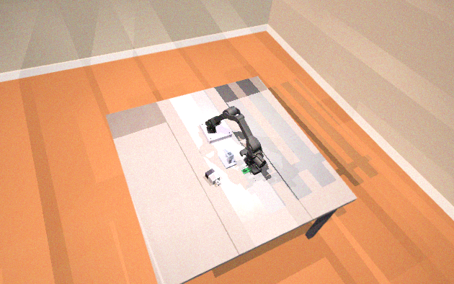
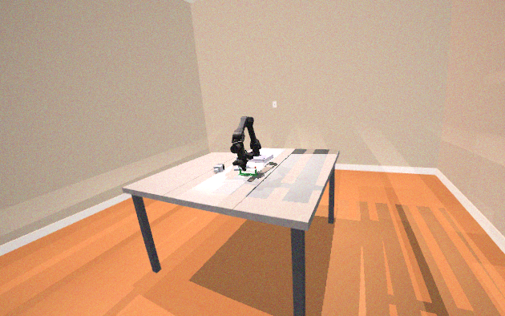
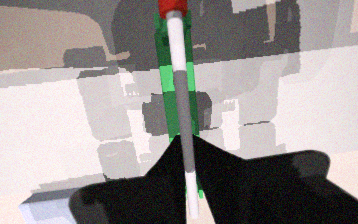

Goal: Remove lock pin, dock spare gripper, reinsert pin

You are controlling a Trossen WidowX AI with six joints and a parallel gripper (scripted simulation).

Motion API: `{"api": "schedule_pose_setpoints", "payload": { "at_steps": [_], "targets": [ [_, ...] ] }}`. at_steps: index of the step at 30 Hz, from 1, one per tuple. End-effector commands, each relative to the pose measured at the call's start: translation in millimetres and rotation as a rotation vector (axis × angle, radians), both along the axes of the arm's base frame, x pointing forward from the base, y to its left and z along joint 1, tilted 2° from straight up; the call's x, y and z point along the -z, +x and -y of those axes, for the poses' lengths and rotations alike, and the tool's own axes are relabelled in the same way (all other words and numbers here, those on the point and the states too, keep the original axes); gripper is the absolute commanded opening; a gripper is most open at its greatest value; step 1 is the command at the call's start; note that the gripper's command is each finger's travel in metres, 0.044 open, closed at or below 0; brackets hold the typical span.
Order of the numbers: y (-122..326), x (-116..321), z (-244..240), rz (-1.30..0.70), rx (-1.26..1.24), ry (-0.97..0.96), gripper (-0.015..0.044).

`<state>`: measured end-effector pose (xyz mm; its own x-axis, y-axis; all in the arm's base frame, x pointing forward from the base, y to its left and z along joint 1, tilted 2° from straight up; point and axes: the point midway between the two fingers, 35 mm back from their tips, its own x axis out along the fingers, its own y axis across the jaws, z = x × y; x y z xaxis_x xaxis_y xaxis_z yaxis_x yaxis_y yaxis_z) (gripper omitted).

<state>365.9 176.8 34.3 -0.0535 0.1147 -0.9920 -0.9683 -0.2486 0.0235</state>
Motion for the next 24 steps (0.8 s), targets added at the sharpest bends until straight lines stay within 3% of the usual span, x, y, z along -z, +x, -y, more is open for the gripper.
{"api": "schedule_pose_setpoints", "payload": {
  "at_steps": [1,24],
  "targets": [
    [0.1,6.5,-0.2,0.001,-0.003,0.000,0.0000],
    [-1.0,12.5,0.2,0.004,-0.003,0.002,0.0000]
  ]
}}
